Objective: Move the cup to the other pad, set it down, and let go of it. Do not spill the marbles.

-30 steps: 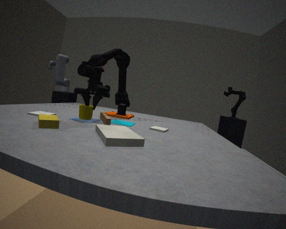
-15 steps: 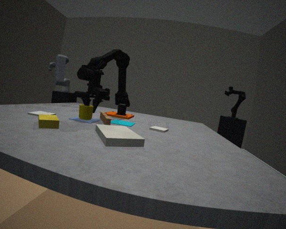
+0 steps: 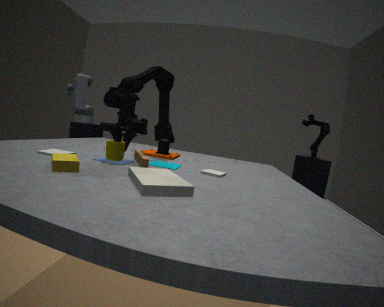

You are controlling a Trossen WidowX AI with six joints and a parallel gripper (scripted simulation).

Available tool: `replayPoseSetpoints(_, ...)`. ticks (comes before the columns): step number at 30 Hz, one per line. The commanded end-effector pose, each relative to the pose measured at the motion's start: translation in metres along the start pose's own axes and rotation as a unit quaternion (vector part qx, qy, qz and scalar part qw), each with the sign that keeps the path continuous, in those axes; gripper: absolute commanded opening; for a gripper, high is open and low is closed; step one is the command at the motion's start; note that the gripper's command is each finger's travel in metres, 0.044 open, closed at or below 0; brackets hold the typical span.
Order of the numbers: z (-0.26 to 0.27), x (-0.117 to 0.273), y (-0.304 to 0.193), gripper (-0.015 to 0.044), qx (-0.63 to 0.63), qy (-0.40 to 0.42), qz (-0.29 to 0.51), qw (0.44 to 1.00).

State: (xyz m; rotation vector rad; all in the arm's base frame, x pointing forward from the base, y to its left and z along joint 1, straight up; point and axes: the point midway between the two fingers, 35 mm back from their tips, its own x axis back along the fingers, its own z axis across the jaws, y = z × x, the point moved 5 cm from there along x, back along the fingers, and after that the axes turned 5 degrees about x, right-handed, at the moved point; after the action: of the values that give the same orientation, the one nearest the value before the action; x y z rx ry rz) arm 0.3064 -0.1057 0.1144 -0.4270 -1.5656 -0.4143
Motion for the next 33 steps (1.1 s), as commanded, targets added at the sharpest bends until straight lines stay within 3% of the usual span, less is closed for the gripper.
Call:
replayPoseSetpoints(1, 0.0, 0.0, 0.0, 0.0087, 0.0, 0.0, 0.0, 1.0)
replayPoseSetpoints(14, 0.0, 0.0, 0.0, 0.0, 0.0, 0.0, 0.0, 1.0)
replayPoseSetpoints(33, 0.0, 0.051, 0.0, 0.0, 0.003, 0.003, -0.001, 1.0)
